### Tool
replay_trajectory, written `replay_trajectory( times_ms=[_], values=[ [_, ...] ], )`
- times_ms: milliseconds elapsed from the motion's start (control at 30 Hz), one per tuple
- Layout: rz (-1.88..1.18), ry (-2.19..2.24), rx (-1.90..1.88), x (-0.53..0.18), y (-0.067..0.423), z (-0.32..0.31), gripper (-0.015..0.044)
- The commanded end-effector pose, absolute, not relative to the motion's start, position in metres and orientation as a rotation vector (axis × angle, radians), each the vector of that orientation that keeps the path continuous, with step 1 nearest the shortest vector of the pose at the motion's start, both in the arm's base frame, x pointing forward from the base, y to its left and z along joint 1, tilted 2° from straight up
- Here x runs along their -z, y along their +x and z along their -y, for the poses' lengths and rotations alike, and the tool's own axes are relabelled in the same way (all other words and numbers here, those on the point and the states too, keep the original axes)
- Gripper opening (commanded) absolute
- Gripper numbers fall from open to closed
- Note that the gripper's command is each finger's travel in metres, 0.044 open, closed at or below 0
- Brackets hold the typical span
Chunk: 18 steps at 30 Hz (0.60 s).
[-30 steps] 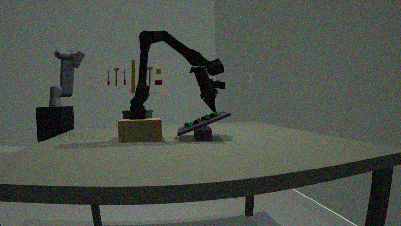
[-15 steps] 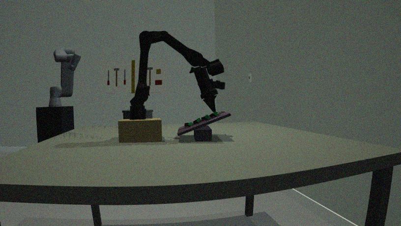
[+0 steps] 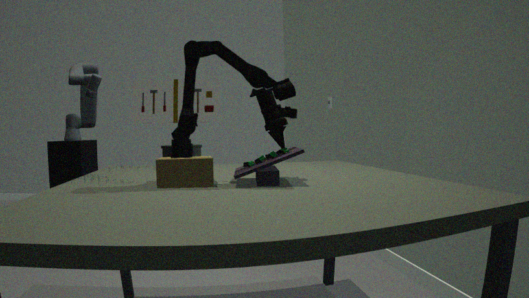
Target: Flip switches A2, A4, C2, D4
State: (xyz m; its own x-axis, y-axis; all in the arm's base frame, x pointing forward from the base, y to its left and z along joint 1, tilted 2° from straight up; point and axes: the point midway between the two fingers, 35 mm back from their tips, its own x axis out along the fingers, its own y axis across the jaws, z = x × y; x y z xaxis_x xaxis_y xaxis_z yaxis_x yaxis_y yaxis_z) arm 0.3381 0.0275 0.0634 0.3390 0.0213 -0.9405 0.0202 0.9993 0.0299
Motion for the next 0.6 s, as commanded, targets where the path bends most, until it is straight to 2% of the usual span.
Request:
replay_trajectory(
  times_ms=[0, 567],
  values=[
    [-1.224, 0.046, 0.0, -0.0627, 0.3384, -0.0279, 0.0],
    [-1.224, 0.046, 0.0, -0.0606, 0.3392, -0.028, 0.0]
  ],
)
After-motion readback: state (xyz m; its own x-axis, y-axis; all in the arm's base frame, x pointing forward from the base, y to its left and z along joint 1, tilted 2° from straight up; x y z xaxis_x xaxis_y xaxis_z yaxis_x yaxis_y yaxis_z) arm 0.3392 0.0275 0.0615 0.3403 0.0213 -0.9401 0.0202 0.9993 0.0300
